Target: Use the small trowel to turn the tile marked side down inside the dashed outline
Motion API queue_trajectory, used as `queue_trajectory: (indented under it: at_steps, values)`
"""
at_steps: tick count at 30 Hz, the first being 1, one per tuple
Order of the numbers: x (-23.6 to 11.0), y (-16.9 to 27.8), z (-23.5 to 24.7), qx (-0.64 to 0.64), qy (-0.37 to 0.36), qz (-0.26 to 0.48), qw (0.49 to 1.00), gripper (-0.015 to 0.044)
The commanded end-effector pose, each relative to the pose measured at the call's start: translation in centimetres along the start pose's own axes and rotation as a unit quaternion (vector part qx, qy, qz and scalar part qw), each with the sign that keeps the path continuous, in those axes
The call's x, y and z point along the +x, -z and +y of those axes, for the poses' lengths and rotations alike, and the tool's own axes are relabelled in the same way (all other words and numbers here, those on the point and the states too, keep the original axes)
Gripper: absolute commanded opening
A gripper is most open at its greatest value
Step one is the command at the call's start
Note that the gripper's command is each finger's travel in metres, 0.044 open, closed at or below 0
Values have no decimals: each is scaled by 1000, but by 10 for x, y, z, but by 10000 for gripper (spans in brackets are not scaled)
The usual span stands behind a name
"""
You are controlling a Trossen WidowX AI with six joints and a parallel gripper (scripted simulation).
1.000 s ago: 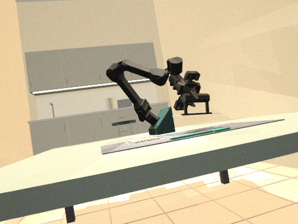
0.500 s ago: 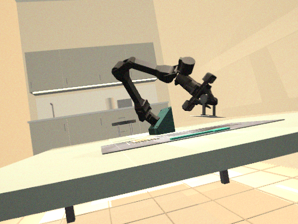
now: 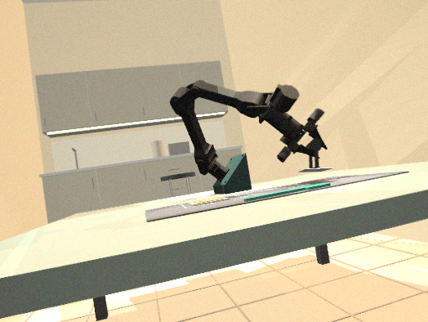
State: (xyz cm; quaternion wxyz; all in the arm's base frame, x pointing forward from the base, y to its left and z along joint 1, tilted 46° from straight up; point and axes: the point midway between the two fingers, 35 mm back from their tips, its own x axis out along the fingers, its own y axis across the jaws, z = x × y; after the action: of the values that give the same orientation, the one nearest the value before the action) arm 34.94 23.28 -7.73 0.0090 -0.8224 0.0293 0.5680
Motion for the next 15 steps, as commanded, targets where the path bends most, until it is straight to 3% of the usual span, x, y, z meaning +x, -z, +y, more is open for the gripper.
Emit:
queue_trajectory:
  at_steps: [1, 11, 15]
  values:
    - [4, -6, -12, -39, 22, -39, 998, 0]
    - [18, -31, -26, -129, 74, -157, 976, 0]
    - [19, -34, -28, -140, 83, -172, 971, 0]
